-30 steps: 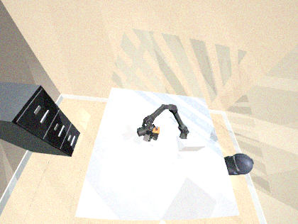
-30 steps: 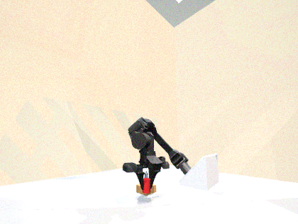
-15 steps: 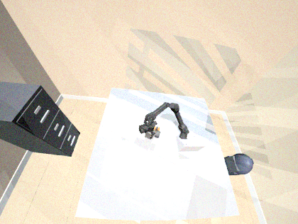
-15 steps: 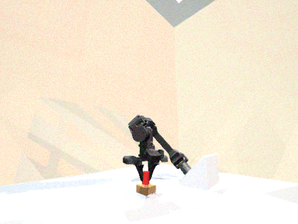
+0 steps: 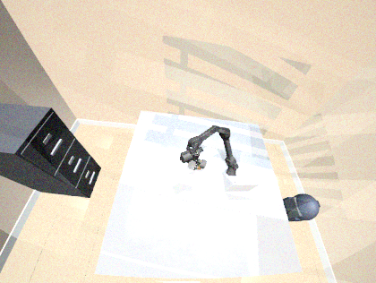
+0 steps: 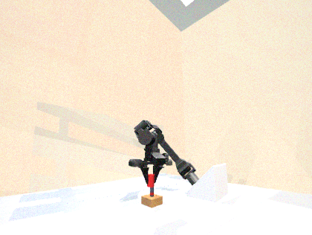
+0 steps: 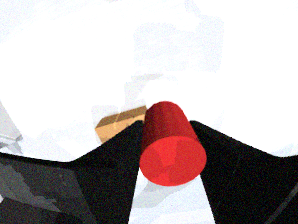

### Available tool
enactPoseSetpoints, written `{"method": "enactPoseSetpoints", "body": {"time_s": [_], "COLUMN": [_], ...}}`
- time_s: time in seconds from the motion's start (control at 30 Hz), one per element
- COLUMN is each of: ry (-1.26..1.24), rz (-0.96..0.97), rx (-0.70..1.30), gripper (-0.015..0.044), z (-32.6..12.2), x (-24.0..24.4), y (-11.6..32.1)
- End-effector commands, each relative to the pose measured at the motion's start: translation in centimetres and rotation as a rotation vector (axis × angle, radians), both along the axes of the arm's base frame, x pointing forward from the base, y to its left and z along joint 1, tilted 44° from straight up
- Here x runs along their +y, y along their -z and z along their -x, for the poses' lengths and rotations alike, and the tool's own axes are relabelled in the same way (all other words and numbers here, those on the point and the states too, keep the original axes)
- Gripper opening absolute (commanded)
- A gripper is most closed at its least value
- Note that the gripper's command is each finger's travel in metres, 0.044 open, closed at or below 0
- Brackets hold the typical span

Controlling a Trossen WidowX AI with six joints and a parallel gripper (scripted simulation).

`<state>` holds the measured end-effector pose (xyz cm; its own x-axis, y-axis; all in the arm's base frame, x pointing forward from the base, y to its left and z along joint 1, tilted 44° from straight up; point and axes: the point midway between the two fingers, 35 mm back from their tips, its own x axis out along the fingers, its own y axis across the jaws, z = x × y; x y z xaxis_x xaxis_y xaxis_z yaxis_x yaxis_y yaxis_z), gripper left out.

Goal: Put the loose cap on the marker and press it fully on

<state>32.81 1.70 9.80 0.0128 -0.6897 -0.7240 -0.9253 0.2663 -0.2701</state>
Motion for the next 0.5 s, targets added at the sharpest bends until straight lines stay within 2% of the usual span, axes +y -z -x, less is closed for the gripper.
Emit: {"method": "enactPoseSetpoints", "body": {"time_s": [0.0,0.47], "ry": [0.003,0.003], "rz": [-0.004,-0.003], "rx": [0.002,0.004], "gripper": [0.0,0.0], "z": [1.2,4.5], "x": [-0.3,-1.3], "y": [-1.0,-3.7]}}
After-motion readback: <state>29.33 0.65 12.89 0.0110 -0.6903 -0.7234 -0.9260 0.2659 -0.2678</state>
